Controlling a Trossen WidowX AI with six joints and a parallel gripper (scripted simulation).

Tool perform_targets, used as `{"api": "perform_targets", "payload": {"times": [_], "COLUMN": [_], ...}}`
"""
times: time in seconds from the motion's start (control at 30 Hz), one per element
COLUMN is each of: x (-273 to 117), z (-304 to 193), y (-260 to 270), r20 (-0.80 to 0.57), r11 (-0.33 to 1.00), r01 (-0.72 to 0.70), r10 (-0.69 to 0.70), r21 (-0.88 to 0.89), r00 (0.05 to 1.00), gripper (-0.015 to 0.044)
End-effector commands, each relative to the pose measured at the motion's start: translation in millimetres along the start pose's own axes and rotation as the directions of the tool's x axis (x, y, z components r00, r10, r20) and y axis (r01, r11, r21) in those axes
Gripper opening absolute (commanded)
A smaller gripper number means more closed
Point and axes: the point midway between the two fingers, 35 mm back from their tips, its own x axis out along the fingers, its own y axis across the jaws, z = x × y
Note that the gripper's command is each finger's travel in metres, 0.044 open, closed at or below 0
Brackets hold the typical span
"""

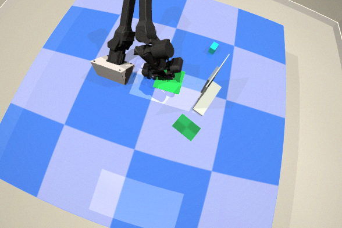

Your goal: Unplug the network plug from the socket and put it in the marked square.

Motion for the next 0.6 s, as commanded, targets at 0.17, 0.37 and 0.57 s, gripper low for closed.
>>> {"api": "perform_targets", "payload": {"times": [0.17,0.37,0.57], "x": [-3.6,-8.3,-13.1], "z": [-1.0,-2.1,-2.9], "y": [-0.2,-0.2,-0.2], "r20": [-0.002,-0.005,-0.007], "r11": [1.0,1.0,1.0], "r01": [-0.002,-0.004,-0.005], "r10": [0.002,0.004,0.005], "r21": [-0.001,0.0,0.0], "r00": [1.0,1.0,1.0], "gripper": [0.0156,0.0156,0.0156]}}
